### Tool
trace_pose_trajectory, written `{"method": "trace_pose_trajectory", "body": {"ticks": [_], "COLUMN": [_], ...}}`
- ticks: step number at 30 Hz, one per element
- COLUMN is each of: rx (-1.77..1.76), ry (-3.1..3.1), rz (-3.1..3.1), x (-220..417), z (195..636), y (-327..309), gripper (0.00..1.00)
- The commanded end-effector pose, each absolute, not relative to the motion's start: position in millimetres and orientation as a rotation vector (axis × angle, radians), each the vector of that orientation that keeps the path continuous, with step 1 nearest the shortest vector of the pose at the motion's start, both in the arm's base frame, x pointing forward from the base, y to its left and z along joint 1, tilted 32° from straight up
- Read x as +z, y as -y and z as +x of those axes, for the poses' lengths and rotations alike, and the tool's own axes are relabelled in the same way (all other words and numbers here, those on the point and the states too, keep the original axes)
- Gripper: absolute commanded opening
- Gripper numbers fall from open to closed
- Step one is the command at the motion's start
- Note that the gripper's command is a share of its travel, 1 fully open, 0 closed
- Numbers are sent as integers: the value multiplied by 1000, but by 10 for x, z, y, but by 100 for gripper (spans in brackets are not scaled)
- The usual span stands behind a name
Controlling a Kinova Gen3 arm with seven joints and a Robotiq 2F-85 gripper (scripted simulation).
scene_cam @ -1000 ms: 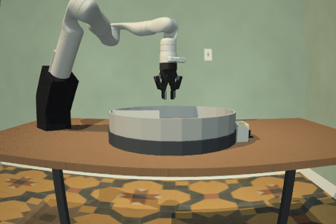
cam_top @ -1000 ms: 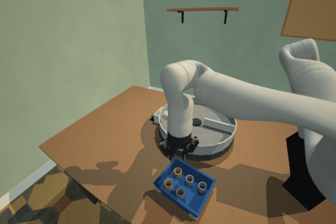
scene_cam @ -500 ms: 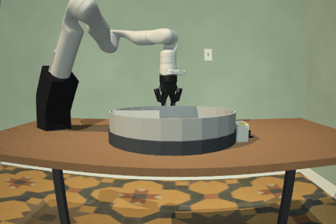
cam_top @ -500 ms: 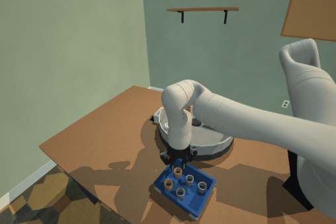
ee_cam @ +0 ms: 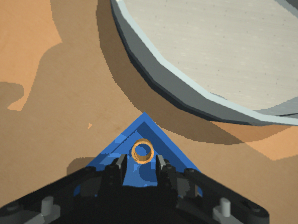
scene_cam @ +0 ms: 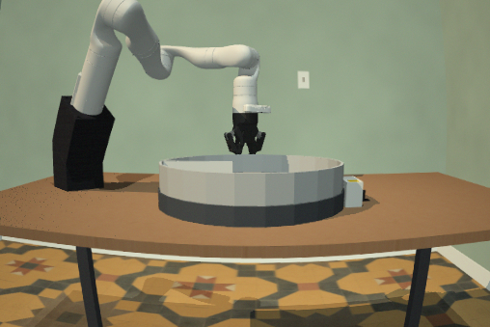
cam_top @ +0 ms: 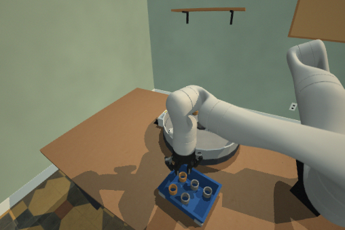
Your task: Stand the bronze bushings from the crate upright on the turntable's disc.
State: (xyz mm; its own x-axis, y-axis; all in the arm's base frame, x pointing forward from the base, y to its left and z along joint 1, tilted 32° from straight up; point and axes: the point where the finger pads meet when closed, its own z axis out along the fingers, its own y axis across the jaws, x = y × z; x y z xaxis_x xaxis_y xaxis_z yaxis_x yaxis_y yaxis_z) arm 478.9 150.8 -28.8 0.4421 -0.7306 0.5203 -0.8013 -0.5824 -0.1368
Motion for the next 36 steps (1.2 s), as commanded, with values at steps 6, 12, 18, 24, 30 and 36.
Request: {"method": "trace_pose_trajectory", "body": {"ticks": [6, 12, 18, 24, 30, 36], "rx": [835, 835, 835, 835, 835, 835], "ry": [1378, 1378, 1378, 1378, 1374, 1367], "rz": [2549, 2549, 2549, 2549, 2553, 2556], "x": [-280, -280, -280, -280, -285, -286], "z": [4814, 4814, 4814, 4814, 4816, 4814], "y": [-1503, -1503, -1503, -1503, -1496, -1486], "gripper": [39, 39, 39, 39, 39, 39]}}
